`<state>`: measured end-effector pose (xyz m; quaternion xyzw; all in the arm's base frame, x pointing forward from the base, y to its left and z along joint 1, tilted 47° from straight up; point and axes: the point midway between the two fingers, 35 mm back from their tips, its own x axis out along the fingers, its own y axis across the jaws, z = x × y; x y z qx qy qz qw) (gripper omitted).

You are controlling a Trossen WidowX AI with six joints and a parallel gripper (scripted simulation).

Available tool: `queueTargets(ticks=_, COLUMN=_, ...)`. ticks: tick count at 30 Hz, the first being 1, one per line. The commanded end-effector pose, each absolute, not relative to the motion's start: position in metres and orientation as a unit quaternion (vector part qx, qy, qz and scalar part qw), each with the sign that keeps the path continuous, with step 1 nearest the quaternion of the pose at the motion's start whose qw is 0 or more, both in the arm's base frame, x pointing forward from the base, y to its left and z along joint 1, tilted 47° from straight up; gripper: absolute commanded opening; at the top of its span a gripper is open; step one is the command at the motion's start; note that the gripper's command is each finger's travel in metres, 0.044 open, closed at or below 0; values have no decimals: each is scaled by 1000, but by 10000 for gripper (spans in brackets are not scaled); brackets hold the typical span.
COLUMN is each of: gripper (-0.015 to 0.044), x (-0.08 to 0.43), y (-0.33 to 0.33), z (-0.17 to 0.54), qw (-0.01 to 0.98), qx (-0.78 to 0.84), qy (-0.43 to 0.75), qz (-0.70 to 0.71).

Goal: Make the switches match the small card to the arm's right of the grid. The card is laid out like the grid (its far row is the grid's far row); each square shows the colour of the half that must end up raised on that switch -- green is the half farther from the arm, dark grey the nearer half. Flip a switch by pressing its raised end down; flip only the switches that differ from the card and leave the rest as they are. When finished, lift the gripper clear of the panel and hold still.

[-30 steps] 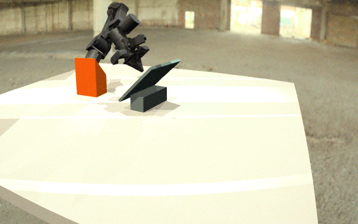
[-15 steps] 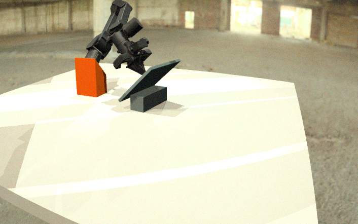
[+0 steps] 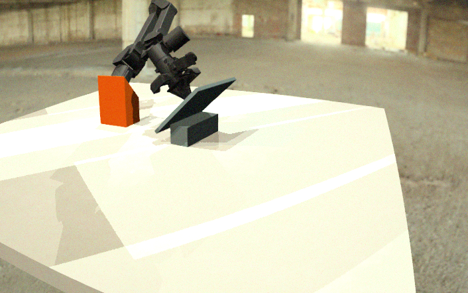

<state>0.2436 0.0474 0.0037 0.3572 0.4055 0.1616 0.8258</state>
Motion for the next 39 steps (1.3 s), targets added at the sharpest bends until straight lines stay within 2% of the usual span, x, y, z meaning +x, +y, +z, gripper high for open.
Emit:
queueTargets(ticks=1, gripper=0, x=244, y=48, z=3, qw=825, qx=358, qy=406, qz=160)
queueTargets(ticks=39, gripper=0, x=246, y=50, z=1, qw=825, qx=358, qy=406, qz=160)
